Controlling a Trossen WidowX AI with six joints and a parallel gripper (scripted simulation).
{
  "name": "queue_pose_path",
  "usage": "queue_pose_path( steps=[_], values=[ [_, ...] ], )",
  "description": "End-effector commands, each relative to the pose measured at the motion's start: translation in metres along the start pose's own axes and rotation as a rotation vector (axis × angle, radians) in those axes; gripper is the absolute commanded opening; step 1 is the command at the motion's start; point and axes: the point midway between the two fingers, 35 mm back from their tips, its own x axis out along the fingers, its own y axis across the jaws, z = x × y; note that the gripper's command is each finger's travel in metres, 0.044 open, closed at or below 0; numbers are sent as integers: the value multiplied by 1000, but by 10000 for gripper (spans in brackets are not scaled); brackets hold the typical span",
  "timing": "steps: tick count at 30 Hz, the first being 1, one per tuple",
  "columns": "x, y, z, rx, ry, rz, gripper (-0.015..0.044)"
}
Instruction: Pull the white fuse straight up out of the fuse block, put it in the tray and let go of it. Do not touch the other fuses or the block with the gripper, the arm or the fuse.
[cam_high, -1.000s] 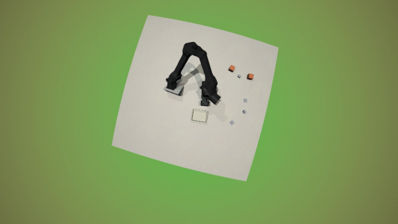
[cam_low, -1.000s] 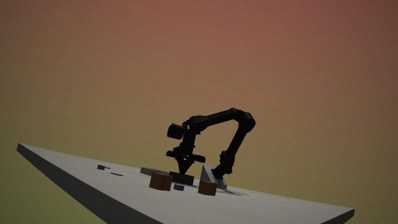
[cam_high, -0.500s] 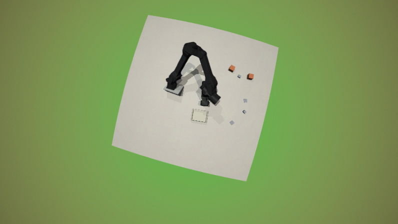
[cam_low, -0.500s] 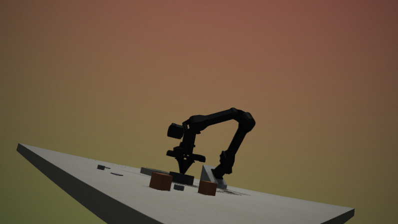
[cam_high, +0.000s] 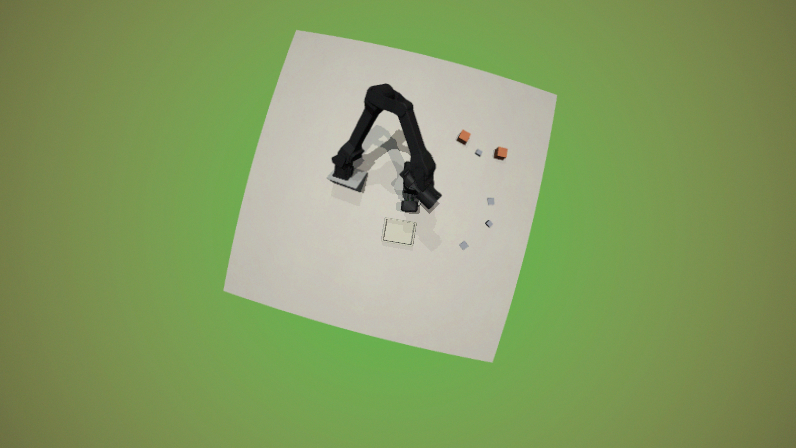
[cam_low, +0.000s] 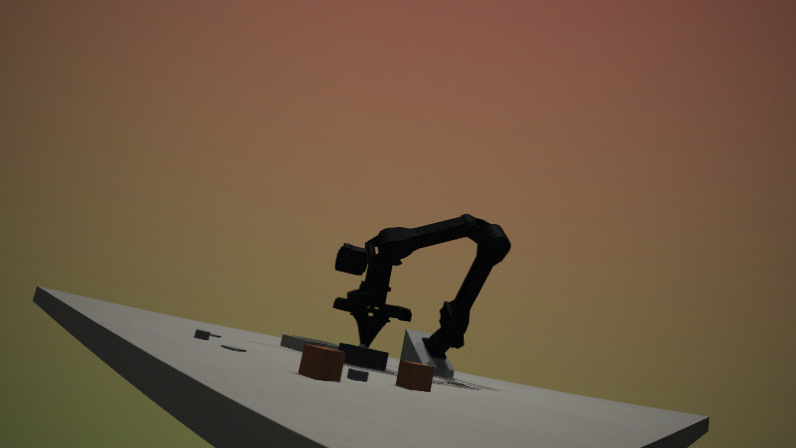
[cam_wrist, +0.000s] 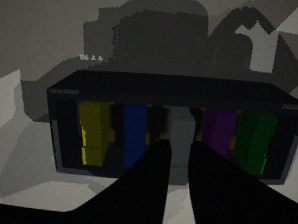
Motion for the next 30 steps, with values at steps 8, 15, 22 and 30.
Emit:
queue_pose_path(
  steps=[8, 15, 22, 30],
  values=[
    [-7, -1, 1, -7, -2, -5, 0],
    [-11, -1, 1, -6, -2, -5, 0],
    [-14, -1, 1, -6, -3, -5, 0],
    [-18, -1, 1, -5, -3, -4, 0]
  ],
)
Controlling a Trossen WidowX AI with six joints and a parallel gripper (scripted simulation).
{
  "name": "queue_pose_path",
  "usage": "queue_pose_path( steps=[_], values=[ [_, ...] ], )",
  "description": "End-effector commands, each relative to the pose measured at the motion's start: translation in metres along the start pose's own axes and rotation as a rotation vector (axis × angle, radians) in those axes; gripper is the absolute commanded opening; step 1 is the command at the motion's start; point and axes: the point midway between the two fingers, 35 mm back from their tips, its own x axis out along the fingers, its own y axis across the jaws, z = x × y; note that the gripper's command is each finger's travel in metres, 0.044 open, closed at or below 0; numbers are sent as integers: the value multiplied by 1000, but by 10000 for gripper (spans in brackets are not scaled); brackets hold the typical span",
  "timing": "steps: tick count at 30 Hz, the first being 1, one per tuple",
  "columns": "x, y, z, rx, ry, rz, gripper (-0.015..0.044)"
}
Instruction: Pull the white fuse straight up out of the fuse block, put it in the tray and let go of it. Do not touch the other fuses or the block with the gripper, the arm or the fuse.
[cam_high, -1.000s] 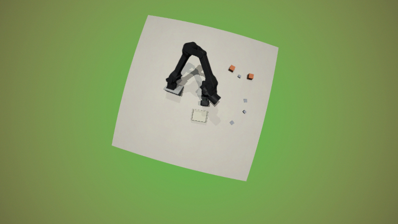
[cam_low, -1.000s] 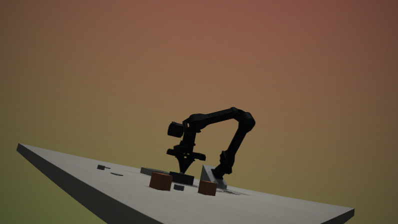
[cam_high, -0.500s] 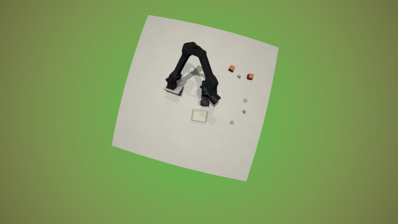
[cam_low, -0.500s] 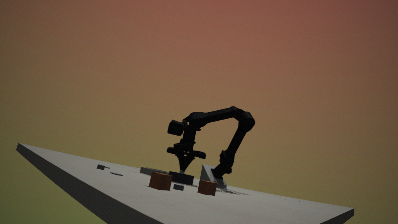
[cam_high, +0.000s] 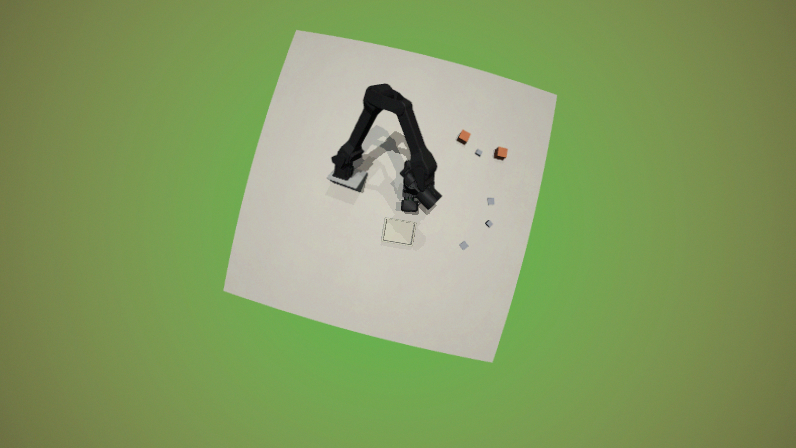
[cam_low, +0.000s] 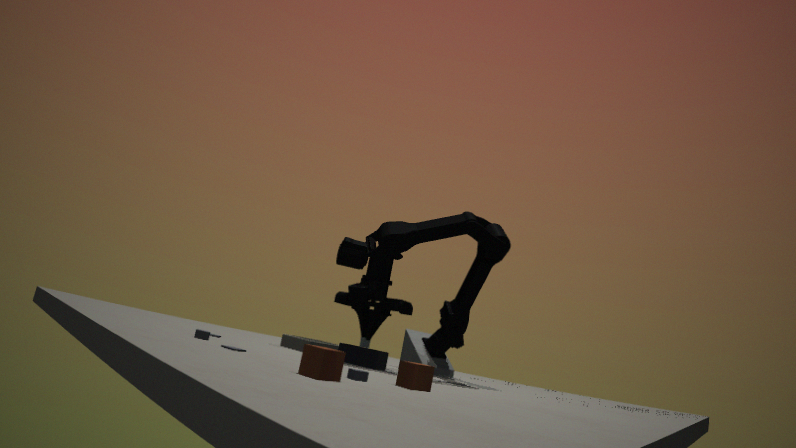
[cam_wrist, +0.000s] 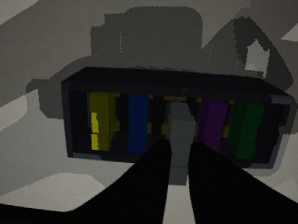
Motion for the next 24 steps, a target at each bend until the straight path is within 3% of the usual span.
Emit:
queue_pose_path(
  steps=[1, 24],
  values=[
    [-4, -1, 1, -8, -1, -6, 0],
    [-15, 0, 0, -6, -2, -5, 0]
  ],
)
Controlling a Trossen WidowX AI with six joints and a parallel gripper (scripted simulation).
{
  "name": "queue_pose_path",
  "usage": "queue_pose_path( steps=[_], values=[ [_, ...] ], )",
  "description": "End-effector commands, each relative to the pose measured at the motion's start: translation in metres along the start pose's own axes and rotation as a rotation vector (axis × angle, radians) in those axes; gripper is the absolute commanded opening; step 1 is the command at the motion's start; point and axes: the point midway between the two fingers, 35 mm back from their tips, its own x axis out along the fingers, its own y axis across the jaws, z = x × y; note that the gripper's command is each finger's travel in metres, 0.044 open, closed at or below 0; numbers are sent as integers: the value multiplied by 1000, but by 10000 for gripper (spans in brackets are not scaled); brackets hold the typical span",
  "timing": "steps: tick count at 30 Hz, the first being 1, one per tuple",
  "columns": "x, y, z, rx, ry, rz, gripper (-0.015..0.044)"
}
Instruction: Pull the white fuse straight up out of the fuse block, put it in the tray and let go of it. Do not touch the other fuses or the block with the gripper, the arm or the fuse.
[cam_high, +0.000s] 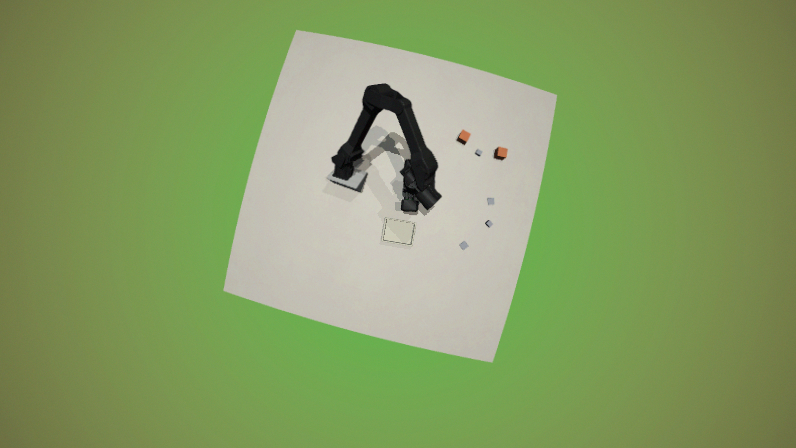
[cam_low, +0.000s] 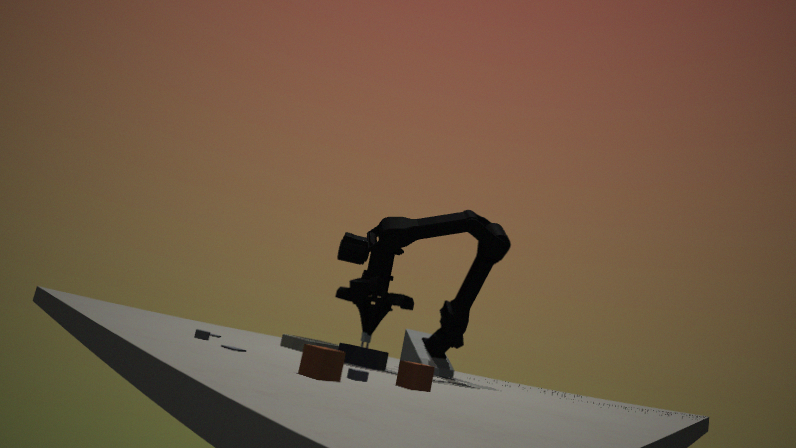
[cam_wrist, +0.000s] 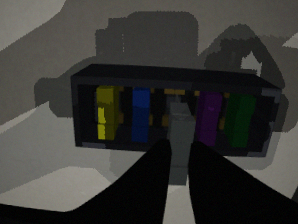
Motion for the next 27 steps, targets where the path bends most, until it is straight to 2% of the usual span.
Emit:
queue_pose_path(
  steps=[1, 19, 27],
  values=[
    [-4, -1, 1, -8, -1, -6, 0],
    [-25, -1, 1, -8, 0, -7, 0],
    [-29, -40, 3, -7, 0, -15, 0]
  ],
)
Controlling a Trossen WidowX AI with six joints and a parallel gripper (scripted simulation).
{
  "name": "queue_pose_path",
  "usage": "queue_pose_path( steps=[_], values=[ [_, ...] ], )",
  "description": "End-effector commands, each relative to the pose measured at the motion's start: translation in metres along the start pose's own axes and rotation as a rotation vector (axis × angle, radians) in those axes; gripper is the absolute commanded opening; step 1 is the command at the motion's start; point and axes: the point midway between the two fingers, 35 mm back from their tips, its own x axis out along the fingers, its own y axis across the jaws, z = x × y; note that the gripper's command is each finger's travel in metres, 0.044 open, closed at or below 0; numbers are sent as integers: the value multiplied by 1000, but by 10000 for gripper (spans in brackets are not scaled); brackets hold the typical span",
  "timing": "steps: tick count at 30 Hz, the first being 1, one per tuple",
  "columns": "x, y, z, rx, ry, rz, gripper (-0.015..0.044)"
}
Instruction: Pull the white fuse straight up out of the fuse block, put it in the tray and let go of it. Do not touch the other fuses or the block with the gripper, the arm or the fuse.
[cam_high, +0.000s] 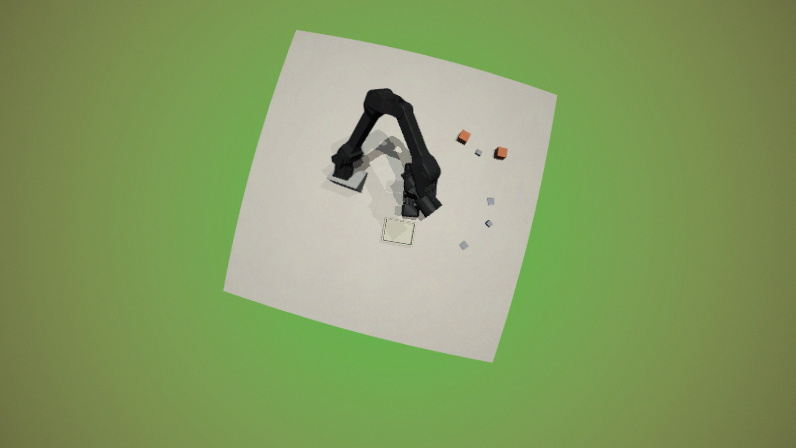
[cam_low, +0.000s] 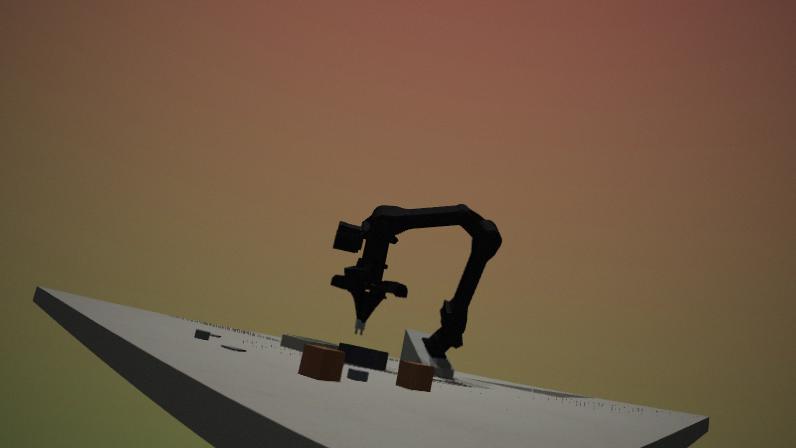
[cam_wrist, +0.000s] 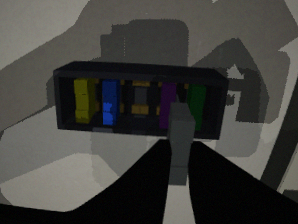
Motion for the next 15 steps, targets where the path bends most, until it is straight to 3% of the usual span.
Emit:
queue_pose_path(
  steps=[1, 15],
  values=[
    [-3, -24, 0, -2, 1, -8, 0],
    [-5, -99, -13, -3, 2, -13, 0]
  ],
)
